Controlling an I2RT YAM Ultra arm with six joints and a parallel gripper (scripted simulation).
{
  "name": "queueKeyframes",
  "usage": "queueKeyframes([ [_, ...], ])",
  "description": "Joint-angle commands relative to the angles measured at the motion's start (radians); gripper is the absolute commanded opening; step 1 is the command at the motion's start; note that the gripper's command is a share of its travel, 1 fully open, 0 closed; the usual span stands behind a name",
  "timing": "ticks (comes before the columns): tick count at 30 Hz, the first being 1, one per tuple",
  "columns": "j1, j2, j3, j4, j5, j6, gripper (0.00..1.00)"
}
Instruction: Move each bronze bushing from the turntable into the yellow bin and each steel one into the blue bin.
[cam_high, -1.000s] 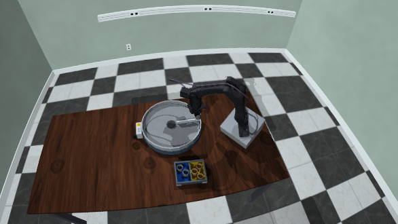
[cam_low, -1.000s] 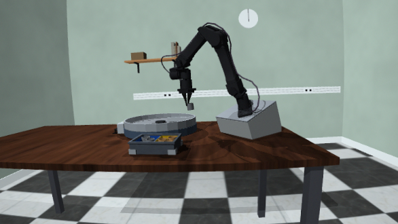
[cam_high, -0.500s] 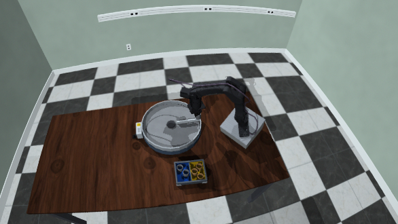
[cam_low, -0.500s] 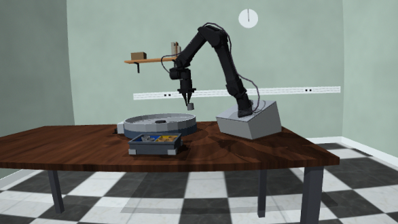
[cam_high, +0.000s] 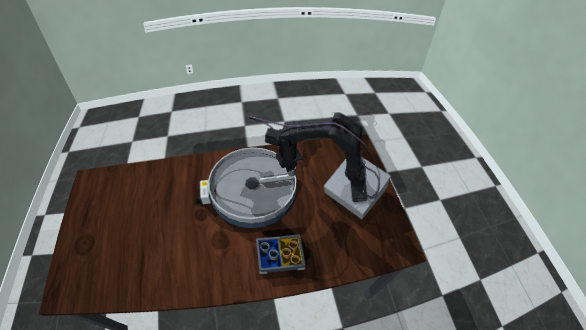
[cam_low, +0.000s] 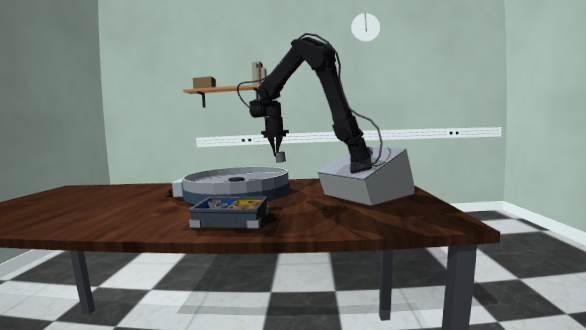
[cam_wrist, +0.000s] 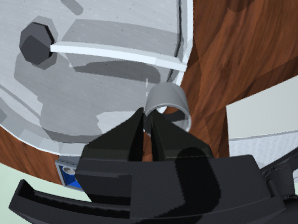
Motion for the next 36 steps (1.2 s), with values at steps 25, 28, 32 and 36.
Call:
queueKeyframes([
  [25, 0.183, -0.083, 0.033, -0.016, 0.038, -0.180, 0.00],
  [28, 0.236, -0.093, 0.041, -0.016, 0.048, -0.228, 0.00],
  [32, 0.277, -0.095, 0.052, -0.018, 0.057, -0.265, 0.00],
  [36, 0.362, -0.099, 0.074, -0.020, 0.075, -0.346, 0.00],
])
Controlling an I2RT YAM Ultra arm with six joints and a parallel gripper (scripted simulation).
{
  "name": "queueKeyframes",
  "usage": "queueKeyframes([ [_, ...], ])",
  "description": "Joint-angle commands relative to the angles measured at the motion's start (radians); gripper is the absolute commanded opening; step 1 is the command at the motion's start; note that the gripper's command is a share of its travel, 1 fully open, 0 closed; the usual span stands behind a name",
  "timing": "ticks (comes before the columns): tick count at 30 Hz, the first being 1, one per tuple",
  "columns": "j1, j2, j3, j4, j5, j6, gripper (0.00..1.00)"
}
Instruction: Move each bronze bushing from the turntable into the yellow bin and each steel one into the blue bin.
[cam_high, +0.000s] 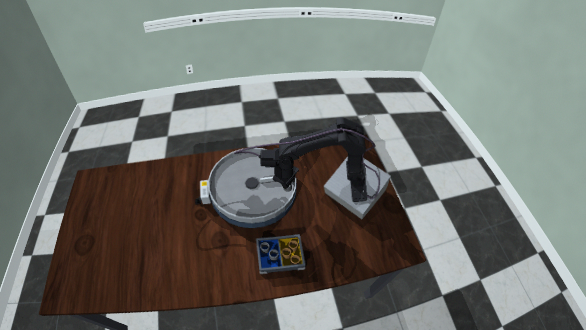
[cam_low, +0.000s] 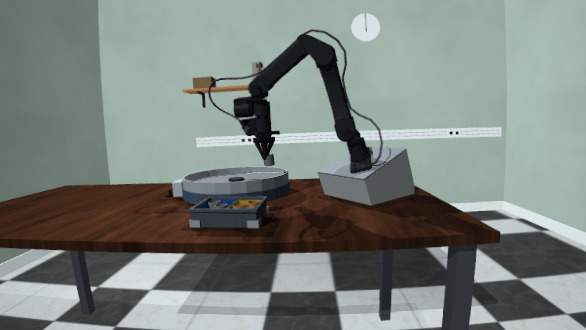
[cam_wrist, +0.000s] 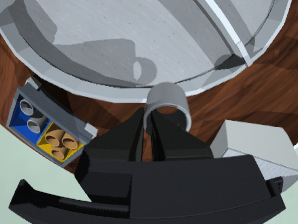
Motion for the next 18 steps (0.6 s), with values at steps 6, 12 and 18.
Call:
queueKeyframes([
  [6, 0.193, 0.015, 0.107, -0.022, 0.060, -0.230, 0.00],
  [12, 0.303, 0.055, 0.187, -0.041, 0.093, -0.364, 0.00],
  [18, 0.462, 0.128, 0.323, -0.065, 0.140, -0.590, 0.00],
])
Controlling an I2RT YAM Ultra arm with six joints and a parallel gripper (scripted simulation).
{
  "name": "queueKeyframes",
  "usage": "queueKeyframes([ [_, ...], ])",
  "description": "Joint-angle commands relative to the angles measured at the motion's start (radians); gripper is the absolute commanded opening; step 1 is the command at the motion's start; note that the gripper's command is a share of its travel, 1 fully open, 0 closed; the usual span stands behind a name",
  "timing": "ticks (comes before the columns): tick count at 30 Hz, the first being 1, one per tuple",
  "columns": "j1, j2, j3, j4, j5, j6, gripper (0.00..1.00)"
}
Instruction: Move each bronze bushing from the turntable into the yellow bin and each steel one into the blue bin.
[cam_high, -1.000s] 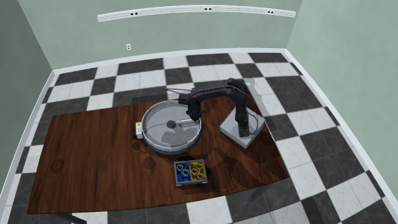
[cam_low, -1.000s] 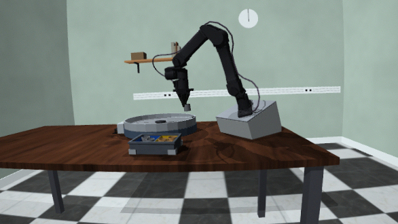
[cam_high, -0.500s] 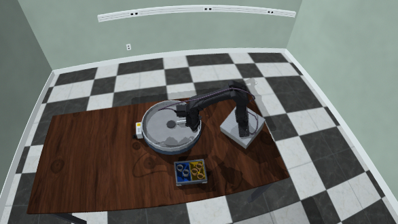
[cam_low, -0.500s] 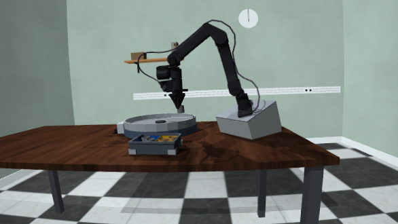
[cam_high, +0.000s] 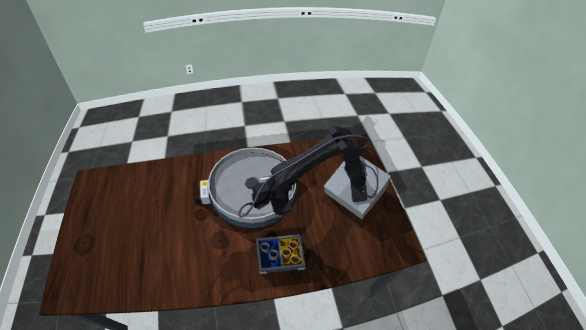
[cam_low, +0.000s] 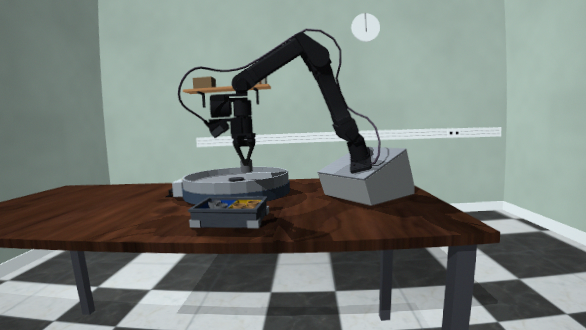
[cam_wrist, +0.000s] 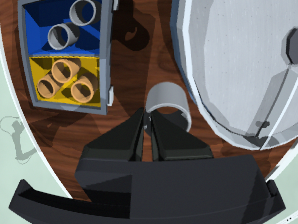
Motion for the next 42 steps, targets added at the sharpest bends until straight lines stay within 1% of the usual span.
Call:
queueKeyframes([
  [1, 0.074, 0.031, 0.101, -0.032, 0.041, -0.188, 0.00],
  [8, 0.188, 0.150, 0.300, -0.096, 0.078, -0.433, 0.00],
  [10, 0.188, 0.150, 0.300, -0.096, 0.078, -0.433, 0.00],
  [11, 0.192, 0.178, 0.347, -0.124, 0.081, -0.468, 0.00],
  [17, 0.255, 0.264, 0.497, -0.179, 0.101, -0.620, 0.00],
  [23, 0.298, 0.348, 0.644, -0.240, 0.115, -0.747, 0.00],
  [25, 0.308, 0.374, 0.691, -0.261, 0.118, -0.780, 0.00],
  [27, 0.308, 0.374, 0.691, -0.261, 0.118, -0.780, 0.00],
  [28, 0.297, 0.396, 0.729, -0.284, 0.120, -0.799, 0.00],
  [30, 0.322, 0.416, 0.765, -0.299, 0.123, -0.828, 0.00],
  [34, 0.336, 0.455, 0.838, -0.332, 0.123, -0.875, 0.00],
  [42, 0.345, 0.520, 0.959, -0.391, 0.133, -0.932, 0.00],
])
